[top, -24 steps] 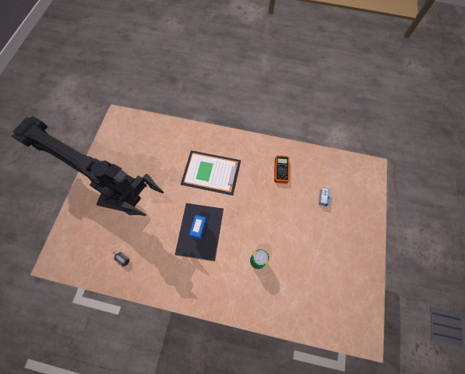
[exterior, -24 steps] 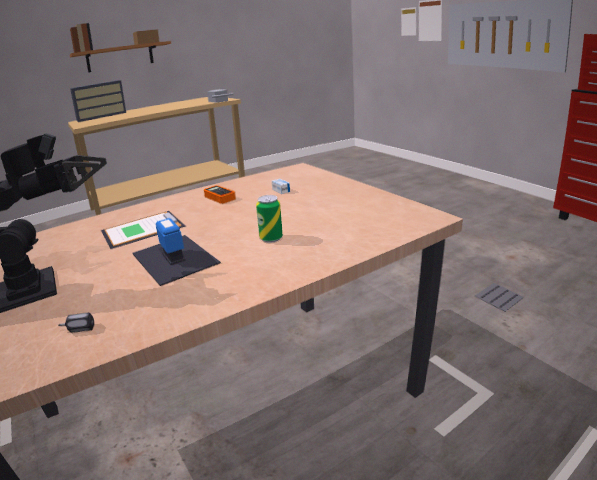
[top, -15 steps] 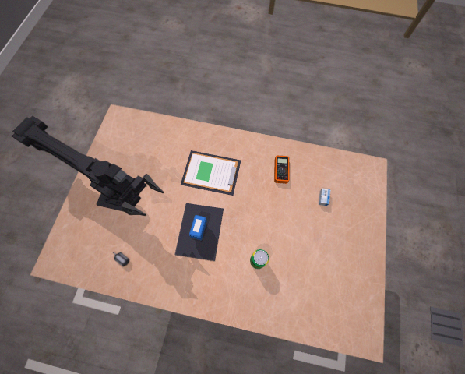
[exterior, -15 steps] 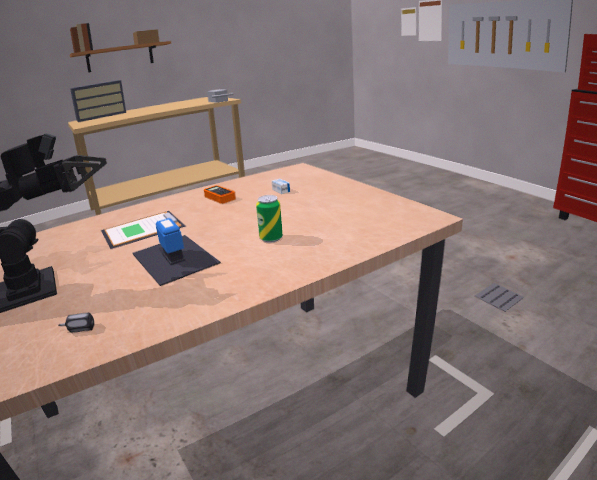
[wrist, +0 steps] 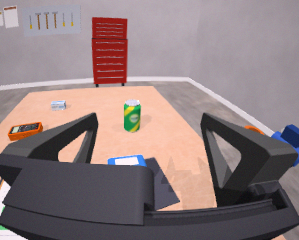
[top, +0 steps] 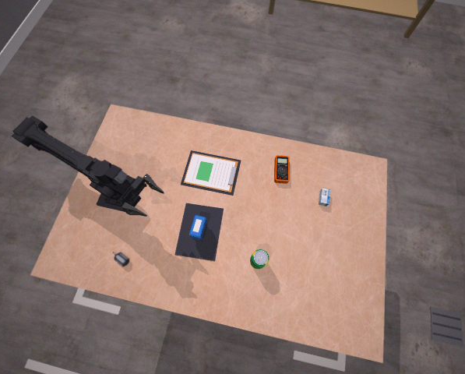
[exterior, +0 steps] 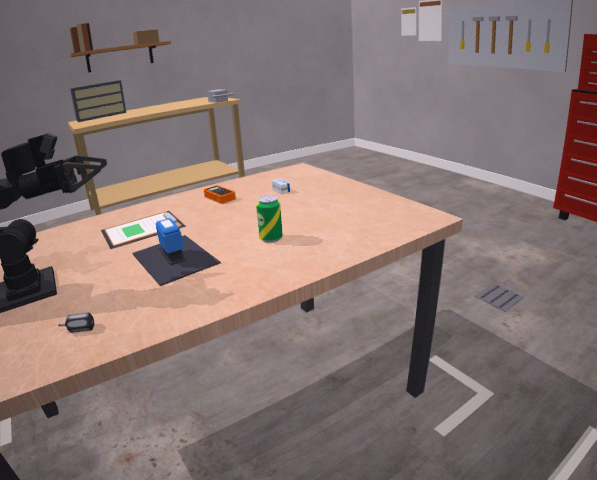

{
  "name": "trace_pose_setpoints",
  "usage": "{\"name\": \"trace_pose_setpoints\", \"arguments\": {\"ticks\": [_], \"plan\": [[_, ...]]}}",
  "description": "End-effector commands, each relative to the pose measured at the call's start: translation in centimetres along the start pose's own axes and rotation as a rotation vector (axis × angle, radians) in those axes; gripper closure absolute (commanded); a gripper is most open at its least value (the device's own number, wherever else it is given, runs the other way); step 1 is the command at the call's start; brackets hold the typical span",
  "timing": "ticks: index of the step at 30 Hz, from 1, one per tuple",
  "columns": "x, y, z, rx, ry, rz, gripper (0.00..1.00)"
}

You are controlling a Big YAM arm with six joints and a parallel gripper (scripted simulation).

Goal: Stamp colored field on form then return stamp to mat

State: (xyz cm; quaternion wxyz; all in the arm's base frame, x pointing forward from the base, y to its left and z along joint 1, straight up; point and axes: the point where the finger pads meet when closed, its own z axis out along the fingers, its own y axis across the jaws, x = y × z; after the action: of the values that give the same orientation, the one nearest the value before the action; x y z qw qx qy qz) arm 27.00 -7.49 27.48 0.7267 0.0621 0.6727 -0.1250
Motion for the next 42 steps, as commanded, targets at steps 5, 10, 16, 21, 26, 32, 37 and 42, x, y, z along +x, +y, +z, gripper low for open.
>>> {"name": "trace_pose_setpoints", "arguments": {"ticks": [5,10,16,21,26,32,37,42], "plan": [[-3.1,0.4,3.2,-0.018,0.151,0.196,0.0],[-2.1,0.9,5.1,-0.004,0.317,0.337,0.0],[0.2,1.6,7.9,0.077,0.588,0.554,0.0],[1.6,1.7,9.2,0.159,0.729,0.664,0.0],[3.1,2.5,10.4,0.244,0.871,0.761,0.0],[5.5,3.2,11.7,0.413,1.061,0.884,0.0],[7.6,3.4,12.6,0.604,1.208,0.975,0.0],[9.7,4.5,13.3,0.812,1.342,1.026,0.0]]}}
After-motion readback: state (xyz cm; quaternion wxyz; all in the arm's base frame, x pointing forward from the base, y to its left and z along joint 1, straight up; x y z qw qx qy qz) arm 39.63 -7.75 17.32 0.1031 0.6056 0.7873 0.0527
